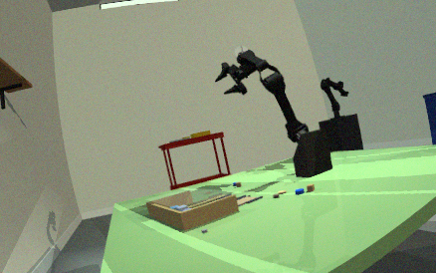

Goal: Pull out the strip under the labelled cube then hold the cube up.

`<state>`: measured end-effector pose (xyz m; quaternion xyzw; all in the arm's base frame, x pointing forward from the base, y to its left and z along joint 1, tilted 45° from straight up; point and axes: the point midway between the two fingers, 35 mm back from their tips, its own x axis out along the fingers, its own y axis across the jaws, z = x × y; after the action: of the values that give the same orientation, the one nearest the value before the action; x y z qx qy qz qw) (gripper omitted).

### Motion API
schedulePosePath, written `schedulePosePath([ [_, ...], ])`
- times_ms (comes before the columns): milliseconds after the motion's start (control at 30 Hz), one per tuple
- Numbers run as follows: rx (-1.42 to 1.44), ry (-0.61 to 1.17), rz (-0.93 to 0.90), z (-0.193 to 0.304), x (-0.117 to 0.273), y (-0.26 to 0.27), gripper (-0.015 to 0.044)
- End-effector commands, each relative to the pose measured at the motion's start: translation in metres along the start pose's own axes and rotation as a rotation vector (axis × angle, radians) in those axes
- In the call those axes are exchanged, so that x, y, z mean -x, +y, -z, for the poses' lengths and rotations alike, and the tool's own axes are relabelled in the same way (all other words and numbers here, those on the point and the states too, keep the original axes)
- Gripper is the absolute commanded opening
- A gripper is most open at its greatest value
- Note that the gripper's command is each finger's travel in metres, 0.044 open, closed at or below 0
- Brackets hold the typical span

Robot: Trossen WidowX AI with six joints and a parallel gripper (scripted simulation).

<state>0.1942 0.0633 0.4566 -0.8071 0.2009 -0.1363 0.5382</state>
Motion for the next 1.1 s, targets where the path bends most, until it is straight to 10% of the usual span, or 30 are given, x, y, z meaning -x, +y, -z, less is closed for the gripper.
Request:
schedulePosePath([
  [0,0.0,-0.001,0.001,0.001,0.001,0.0,0.04],
  [300,-0.268,-0.034,-0.01,0.091,0.013,0.027,0.04],
  [600,-0.625,-0.083,-0.116,0.154,-0.056,0.091,0.04],
  [1067,-0.978,-0.066,-0.35,0.075,-0.187,0.19,0.04],
])
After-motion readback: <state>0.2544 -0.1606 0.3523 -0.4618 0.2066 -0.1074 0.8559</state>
